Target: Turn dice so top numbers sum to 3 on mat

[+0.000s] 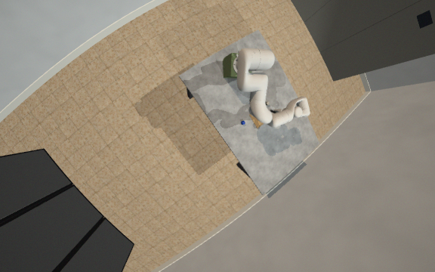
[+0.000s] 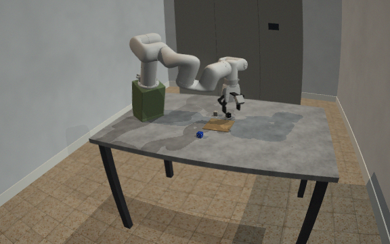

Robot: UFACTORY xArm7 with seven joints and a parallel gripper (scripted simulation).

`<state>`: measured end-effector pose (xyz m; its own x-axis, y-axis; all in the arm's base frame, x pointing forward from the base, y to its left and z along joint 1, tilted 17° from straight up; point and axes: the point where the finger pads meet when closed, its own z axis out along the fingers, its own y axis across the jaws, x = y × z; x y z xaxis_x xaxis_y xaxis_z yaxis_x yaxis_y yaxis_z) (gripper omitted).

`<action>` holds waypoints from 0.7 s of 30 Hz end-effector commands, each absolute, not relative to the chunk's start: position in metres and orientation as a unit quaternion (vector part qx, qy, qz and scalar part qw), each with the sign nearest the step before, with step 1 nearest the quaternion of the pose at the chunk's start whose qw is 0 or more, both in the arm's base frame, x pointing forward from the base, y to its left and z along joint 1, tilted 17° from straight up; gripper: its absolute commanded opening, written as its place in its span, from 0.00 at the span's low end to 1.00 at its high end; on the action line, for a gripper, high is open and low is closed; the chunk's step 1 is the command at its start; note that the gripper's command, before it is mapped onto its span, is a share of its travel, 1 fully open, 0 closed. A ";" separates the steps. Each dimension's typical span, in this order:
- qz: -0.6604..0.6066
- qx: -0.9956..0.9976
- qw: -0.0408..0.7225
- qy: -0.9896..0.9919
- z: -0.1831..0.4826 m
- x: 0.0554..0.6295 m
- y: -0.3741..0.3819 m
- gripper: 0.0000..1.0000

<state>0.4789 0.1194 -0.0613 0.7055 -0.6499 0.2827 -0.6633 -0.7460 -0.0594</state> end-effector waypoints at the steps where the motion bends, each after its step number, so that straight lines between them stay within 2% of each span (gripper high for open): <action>1: 0.145 0.923 0.022 -0.355 -0.062 0.473 0.120 1.00; 11: 0.145 0.923 0.022 -0.355 -0.075 0.422 0.122 1.00; 21: 0.145 0.923 0.022 -0.355 -0.080 0.404 0.122 1.00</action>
<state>0.4082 0.1218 -0.0803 0.7075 -0.6489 0.2800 -0.6624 -0.7469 -0.0572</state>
